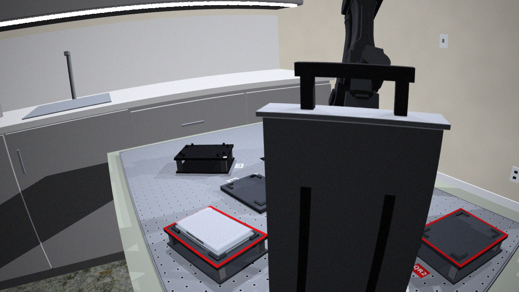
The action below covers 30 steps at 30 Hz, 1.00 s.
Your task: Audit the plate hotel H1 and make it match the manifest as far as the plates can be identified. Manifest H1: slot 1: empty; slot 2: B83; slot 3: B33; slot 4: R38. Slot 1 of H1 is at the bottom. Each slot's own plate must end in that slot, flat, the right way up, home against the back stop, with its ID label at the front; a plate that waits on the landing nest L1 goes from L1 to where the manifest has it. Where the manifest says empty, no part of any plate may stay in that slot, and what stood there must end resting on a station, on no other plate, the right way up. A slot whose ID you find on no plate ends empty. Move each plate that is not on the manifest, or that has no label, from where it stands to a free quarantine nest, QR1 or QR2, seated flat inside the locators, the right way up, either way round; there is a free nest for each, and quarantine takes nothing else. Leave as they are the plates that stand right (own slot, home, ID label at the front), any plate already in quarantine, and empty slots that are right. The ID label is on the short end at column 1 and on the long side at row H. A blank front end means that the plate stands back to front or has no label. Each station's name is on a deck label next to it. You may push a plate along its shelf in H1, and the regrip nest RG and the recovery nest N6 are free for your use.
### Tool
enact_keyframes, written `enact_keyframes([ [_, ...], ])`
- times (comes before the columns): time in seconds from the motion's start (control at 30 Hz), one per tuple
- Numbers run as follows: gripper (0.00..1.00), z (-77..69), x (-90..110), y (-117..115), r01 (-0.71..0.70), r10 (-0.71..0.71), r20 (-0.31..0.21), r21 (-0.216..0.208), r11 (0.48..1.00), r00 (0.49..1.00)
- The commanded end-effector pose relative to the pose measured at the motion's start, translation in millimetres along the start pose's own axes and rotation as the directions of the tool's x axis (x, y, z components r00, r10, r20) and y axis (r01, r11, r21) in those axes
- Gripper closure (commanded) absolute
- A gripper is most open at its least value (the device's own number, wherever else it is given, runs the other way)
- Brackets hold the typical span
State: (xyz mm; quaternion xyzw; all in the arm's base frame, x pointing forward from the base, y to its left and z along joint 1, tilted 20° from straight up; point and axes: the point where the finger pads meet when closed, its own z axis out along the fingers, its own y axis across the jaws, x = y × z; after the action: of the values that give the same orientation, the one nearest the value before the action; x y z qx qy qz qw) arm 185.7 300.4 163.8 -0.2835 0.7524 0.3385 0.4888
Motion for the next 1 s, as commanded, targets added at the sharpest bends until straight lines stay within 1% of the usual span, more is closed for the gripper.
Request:
enact_keyframes([
  [0.0,0.14,6.6,-28.9,3.8,0.0,0.0,0.072,-0.01,1.0,0.997],
  [0.33,0.14,13.5,-33.2,3.6,0.0,0.0,0.073,-0.009,1.0,0.997],
  [0.97,0.14,13.7,-32.4,4.6,0.001,-0.001,0.073,-0.009,1.0,0.997],
])
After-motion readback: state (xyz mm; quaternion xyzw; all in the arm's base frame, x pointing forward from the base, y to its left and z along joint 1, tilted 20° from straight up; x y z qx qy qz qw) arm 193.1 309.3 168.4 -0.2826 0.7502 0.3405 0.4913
